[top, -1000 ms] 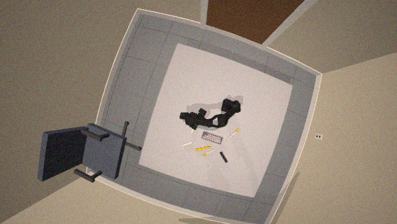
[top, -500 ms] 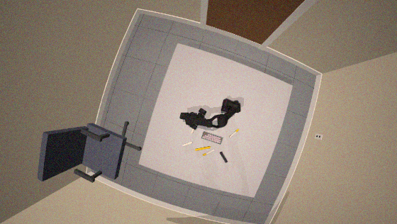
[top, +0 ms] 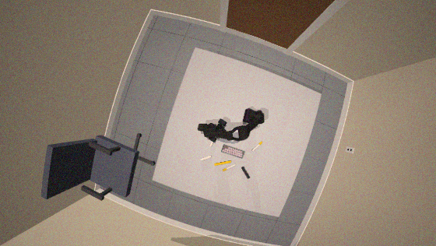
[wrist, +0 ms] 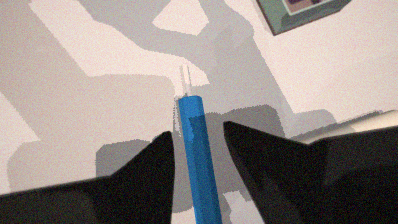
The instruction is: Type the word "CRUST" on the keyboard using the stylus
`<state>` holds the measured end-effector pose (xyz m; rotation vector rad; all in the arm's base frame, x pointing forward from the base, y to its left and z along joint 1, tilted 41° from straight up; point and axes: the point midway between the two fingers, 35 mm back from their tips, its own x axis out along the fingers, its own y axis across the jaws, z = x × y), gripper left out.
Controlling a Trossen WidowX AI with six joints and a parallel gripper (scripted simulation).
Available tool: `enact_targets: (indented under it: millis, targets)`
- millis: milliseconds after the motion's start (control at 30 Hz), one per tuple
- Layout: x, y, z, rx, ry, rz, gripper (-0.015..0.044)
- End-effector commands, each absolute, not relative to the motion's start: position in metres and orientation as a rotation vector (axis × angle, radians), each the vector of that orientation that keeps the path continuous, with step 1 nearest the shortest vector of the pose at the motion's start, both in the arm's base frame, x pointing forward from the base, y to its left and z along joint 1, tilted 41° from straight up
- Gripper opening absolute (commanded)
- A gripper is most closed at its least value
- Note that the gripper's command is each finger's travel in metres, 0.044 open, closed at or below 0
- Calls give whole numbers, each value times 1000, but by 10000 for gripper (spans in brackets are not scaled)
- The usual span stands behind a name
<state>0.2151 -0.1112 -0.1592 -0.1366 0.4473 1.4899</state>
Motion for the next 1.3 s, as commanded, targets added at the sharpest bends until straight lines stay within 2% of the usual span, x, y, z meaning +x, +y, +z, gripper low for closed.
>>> enact_targets:
  millis: [0,1267]
  targets:
    - [214,-108,-162,-126,449,1487,150]
    - [213,-95,-177,-126,448,1487,150]
